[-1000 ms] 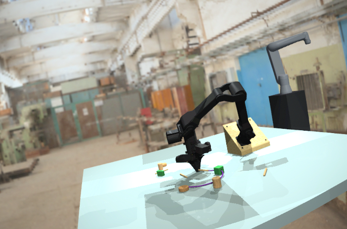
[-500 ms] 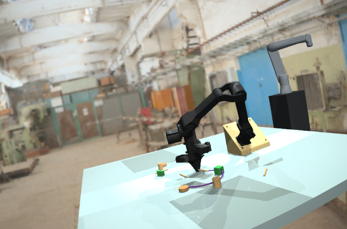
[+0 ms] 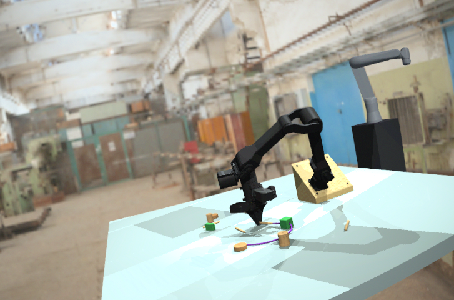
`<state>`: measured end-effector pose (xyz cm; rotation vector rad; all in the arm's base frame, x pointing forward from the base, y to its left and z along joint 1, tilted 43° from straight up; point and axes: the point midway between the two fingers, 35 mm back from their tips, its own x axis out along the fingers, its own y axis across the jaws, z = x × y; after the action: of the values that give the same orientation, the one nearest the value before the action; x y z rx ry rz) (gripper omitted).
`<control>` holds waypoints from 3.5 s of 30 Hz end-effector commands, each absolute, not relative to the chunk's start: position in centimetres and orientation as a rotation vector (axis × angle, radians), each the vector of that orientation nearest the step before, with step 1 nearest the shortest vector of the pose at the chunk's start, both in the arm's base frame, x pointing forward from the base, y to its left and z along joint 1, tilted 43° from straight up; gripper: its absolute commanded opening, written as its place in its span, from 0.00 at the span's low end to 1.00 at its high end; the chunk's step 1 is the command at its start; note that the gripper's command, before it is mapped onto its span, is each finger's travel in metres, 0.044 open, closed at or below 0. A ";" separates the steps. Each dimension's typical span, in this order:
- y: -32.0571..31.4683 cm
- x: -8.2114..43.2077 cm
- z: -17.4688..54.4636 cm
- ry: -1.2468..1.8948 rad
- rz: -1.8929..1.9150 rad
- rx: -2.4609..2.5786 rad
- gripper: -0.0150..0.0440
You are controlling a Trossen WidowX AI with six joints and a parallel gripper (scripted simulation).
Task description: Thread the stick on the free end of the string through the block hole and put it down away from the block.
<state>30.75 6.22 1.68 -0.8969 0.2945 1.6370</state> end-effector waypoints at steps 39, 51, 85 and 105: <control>1.0 31.0 7.1 0.295 1.628 -0.890 0.79; -1.0 31.0 9.3 0.295 1.628 -0.892 1.00; -0.8 31.0 9.1 0.295 1.621 -0.890 1.00; -0.8 31.0 9.1 0.295 1.621 -0.890 1.00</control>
<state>31.01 -0.84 9.14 -0.8893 0.2955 1.6211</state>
